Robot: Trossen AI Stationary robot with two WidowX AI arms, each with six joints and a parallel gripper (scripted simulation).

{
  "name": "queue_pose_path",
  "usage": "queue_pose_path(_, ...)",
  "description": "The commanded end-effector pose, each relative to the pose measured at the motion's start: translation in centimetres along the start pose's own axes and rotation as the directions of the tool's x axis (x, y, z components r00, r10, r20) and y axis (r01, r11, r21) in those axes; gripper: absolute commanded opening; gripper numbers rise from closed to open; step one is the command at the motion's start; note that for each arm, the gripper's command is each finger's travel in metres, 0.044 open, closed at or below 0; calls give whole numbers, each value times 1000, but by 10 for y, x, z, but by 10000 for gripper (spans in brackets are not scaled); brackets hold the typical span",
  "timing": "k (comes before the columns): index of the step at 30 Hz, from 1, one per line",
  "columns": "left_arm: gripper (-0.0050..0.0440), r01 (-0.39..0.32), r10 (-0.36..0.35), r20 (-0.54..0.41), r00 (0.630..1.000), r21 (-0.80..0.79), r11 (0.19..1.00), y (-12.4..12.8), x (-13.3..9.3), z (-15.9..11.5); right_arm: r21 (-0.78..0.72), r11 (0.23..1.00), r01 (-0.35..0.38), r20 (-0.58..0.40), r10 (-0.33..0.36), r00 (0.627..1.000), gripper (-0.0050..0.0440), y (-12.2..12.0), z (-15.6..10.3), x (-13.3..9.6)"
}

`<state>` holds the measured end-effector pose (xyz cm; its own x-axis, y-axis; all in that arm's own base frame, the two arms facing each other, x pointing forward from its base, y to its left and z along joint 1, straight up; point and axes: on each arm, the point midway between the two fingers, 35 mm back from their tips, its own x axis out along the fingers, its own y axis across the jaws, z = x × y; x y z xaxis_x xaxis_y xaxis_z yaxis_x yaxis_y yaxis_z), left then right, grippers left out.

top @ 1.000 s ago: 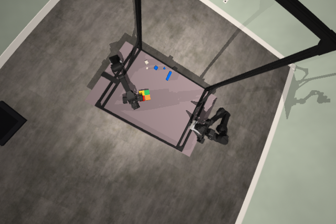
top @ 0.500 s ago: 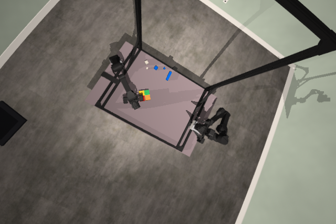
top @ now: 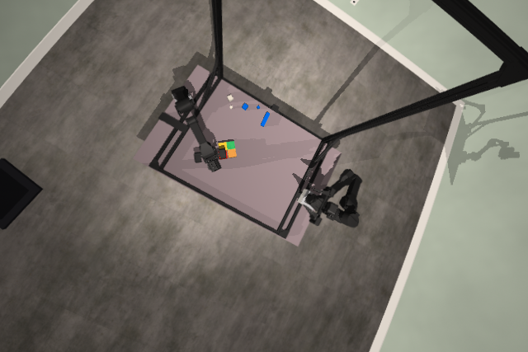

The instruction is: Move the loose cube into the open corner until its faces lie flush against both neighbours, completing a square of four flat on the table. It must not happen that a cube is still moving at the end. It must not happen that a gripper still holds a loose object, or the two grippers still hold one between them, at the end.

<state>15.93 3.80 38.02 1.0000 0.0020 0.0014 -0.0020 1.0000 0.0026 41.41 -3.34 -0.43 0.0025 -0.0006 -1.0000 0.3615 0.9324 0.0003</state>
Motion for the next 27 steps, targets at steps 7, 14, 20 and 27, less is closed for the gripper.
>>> queue_pose_path(7, 400, 2, -2, 0, 1000, -3, 1000, 0, 0, 0, 3, 1000, 0, -3, 0, 1000, 0, 3, 0, 0)
queue_pose_path(14, 400, 2, -2, 0, 1000, -3, 1000, 0, 0, 0, 3, 1000, 0, -3, 0, 1000, 0, 5, 0, 0)
queue_pose_path(20, 400, 2, -2, 0, 1000, -3, 1000, 0, 0, 0, 3, 1000, 0, -3, 0, 1000, 0, 7, 0, 0)
queue_pose_path(27, 400, 2, -2, 0, 1000, -3, 1000, 0, 0, 0, 3, 1000, 0, -3, 0, 1000, 0, 8, 0, 0)
